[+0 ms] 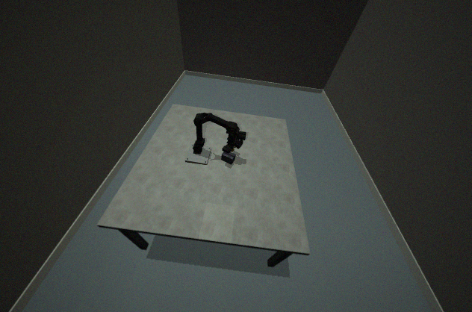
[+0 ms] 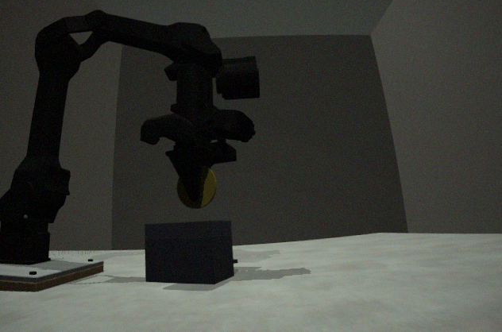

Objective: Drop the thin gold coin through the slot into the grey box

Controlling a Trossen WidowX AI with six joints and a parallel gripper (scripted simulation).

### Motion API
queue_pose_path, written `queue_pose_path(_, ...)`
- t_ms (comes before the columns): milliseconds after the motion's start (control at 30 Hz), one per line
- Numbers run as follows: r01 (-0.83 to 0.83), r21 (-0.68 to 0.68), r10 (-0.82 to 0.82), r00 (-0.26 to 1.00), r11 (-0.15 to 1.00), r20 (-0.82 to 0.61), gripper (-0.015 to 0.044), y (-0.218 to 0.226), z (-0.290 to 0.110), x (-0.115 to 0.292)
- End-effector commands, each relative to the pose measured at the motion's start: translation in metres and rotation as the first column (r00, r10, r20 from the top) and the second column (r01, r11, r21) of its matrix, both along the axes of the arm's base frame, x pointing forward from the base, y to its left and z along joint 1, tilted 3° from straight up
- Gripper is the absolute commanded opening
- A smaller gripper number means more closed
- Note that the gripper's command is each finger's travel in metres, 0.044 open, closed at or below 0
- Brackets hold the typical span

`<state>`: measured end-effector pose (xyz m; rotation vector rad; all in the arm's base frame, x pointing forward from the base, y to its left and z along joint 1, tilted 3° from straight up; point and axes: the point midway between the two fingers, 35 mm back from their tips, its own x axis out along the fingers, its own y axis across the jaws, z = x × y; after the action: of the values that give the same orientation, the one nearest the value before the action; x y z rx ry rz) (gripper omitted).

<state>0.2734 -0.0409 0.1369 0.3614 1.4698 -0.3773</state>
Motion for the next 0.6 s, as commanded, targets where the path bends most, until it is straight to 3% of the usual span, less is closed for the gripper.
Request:
queue_pose_path(0, -0.003, 0.005, 0.003, 1.0, 1.0, 0.006, 0.0, -0.007, 0.0, -0.005)
queue_pose_path(567, 0.001, 0.0, -0.001, 1.0, 1.0, -0.002, 0.0, -0.017, -0.001, -0.011)
